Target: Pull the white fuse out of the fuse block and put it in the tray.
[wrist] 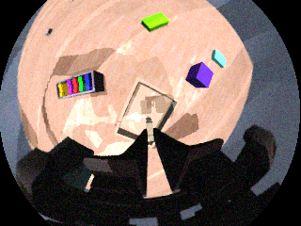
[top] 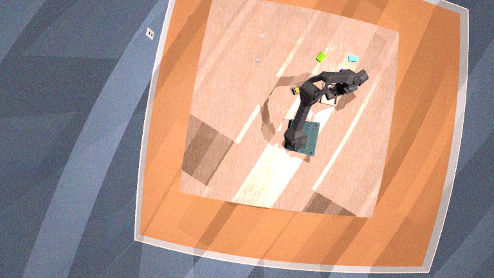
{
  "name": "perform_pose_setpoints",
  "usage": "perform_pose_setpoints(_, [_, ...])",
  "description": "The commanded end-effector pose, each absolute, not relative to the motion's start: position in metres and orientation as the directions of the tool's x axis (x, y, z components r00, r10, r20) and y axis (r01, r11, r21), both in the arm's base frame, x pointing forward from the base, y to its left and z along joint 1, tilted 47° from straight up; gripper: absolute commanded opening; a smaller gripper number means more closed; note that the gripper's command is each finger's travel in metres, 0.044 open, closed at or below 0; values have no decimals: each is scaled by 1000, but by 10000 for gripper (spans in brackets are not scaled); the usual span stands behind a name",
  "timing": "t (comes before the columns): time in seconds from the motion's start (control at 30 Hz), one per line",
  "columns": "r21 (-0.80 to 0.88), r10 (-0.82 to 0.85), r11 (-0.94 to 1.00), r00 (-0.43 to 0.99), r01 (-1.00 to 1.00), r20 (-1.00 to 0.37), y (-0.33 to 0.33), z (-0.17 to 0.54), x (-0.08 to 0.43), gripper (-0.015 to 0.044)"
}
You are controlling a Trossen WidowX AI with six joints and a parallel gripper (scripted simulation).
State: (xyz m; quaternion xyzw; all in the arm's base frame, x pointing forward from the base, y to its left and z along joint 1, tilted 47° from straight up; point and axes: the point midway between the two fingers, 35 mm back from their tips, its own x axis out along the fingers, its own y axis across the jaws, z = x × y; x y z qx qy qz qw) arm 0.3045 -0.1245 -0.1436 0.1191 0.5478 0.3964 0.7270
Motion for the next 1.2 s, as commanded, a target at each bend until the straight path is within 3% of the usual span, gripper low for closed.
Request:
perform_pose_setpoints(0.0, [615, 712, 654, 83, -441, -697, -118, -149, 304, 0])
perform_pose_setpoints(0.47, [616, 713, 653, 83, -441, -696, -104, -161, 305, 0])
perform_pose_setpoints(0.87, [610, 709, 655, 83, -446, -700, -107, -159, 306, 315])
perform_pose_setpoints(1.17, [615, 712, 654, 82, -441, -698, -133, -133, 302, 330])
